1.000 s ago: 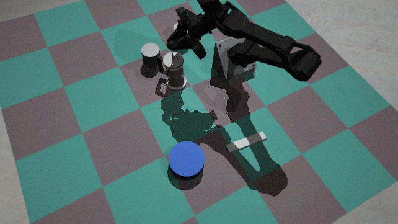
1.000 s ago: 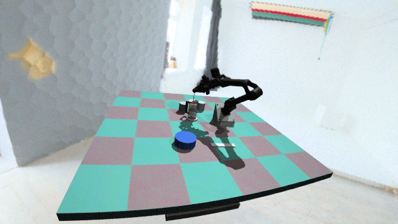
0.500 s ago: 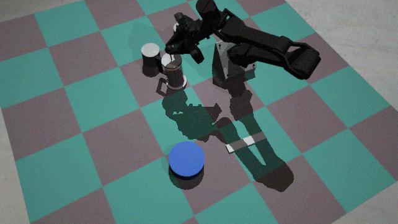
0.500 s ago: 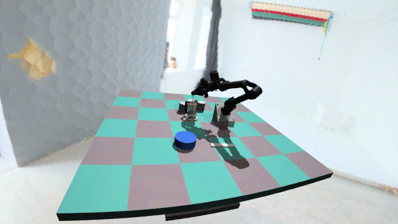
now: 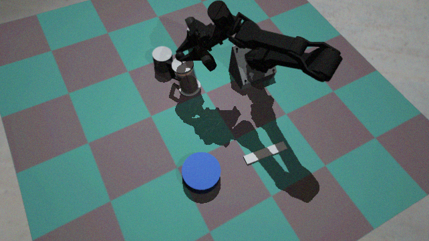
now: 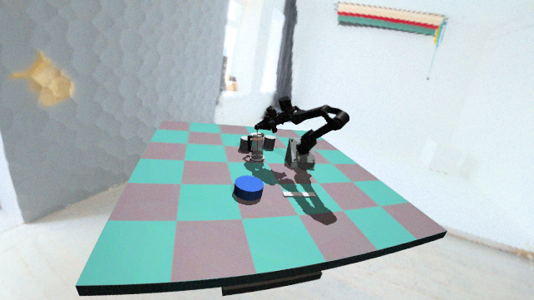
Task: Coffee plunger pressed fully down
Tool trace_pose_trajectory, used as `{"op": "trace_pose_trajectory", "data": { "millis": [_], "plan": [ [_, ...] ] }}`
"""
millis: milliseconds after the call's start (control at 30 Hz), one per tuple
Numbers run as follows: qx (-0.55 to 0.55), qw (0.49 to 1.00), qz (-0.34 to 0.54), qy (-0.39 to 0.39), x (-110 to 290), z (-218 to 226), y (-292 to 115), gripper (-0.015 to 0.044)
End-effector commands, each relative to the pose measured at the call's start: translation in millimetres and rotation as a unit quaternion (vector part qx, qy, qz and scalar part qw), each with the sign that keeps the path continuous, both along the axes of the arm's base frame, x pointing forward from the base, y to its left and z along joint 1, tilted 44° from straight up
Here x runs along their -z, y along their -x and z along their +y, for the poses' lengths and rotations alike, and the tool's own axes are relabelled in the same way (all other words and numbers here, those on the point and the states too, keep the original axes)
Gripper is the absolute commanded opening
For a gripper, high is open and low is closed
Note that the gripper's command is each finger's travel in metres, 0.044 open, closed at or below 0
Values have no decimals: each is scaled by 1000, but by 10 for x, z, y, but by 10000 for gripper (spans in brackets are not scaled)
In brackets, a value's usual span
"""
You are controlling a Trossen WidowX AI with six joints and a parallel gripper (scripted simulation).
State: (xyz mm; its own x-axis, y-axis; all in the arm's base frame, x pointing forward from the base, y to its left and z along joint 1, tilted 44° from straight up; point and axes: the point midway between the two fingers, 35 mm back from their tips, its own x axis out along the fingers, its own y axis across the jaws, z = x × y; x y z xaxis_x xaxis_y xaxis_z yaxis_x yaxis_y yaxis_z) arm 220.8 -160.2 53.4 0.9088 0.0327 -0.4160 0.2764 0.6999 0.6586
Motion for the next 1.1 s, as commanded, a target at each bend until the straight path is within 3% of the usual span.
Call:
{"op": "trace_pose_trajectory", "data": {
  "millis": [0, 1067],
  "plan": [
    [-7, 1000, 9, -21, 86, 90, -7, 124],
    [-7, 1000, 9, -21, 109, 37, -35, 124]
  ]
}}
